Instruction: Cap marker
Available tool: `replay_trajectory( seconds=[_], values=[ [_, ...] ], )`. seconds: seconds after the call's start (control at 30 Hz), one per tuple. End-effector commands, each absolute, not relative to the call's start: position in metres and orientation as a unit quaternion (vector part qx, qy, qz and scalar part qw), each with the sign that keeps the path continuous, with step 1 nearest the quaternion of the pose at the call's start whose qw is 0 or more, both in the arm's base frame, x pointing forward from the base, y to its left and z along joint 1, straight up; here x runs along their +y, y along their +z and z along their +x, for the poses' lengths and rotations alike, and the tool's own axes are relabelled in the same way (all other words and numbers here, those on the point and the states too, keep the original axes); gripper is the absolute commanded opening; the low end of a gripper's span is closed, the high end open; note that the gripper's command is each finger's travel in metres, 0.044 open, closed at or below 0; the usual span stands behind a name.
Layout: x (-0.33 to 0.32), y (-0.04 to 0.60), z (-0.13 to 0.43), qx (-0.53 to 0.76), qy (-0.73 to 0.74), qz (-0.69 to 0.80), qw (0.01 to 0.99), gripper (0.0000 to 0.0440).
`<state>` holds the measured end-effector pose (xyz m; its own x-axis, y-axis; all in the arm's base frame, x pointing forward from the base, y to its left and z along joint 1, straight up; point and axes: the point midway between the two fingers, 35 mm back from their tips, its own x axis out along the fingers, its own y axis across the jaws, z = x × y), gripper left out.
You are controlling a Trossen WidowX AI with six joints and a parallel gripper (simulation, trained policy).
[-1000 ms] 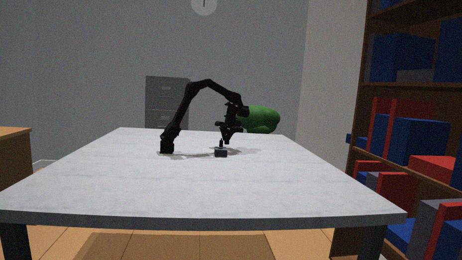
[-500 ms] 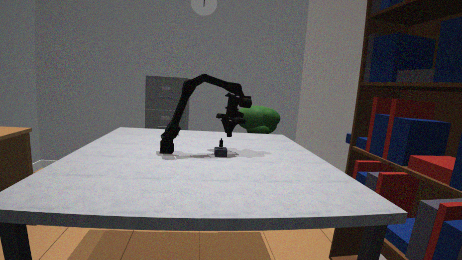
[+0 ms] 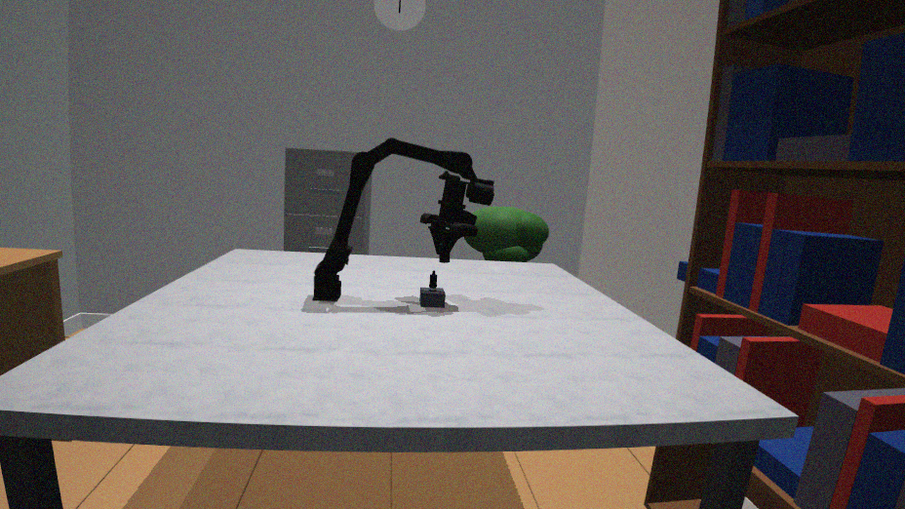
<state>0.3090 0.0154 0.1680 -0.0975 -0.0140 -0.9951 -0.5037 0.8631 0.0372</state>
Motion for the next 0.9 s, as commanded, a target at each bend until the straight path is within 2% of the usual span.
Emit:
replay_trajectory(
  seconds=[0.0,0.47,0.87],
  values=[
    [0.001,0.171,0.300,0.722,0.187,-0.168,0.645,0.0030],
    [-0.024,0.169,0.284,0.730,0.178,-0.143,0.644,0.0000],
    [-0.027,0.150,0.280,0.734,0.180,-0.136,0.641,0.0000]
  ],
)
